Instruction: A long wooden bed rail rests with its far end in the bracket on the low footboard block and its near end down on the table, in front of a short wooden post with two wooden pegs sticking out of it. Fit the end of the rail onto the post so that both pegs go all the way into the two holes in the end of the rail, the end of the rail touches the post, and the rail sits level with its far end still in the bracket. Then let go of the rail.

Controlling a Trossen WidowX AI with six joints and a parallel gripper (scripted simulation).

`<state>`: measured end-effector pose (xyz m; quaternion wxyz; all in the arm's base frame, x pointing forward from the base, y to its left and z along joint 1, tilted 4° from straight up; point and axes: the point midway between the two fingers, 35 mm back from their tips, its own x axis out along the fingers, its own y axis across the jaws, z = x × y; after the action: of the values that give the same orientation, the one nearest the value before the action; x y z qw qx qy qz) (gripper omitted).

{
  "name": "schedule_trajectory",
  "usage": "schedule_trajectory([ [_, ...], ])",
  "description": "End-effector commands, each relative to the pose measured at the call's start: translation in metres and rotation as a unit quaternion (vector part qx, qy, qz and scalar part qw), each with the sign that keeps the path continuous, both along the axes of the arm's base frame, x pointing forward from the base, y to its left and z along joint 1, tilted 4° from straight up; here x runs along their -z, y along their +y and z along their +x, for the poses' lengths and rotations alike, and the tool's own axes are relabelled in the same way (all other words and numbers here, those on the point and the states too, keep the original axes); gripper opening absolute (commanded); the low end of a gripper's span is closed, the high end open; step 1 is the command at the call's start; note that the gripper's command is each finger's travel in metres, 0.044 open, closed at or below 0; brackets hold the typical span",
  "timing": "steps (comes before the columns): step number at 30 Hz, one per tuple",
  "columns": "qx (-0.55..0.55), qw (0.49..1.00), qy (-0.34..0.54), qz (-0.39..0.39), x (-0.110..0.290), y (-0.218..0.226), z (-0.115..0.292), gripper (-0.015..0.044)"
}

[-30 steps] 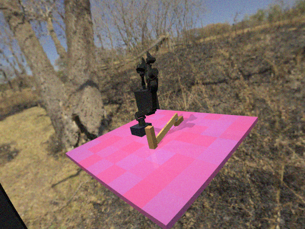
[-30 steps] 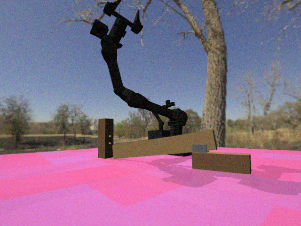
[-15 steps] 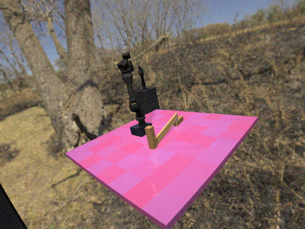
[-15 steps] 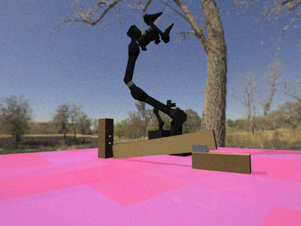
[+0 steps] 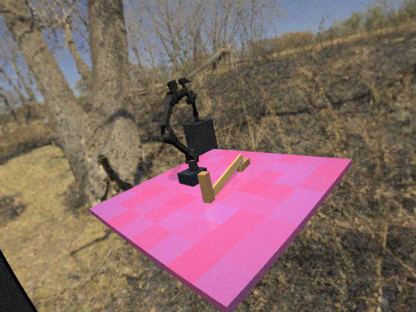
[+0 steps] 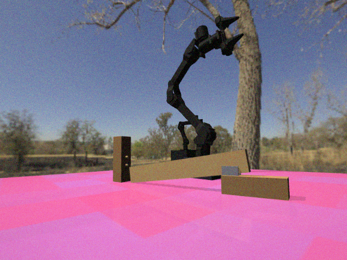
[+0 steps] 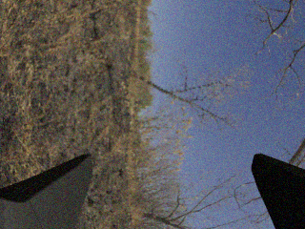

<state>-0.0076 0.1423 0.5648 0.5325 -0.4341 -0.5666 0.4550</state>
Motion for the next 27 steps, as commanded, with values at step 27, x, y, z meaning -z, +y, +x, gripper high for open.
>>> schedule_trajectory([
  [27, 0.418, 0.754, 0.166, -0.478, 0.318, 0.048, 0.295, 0.044],
])
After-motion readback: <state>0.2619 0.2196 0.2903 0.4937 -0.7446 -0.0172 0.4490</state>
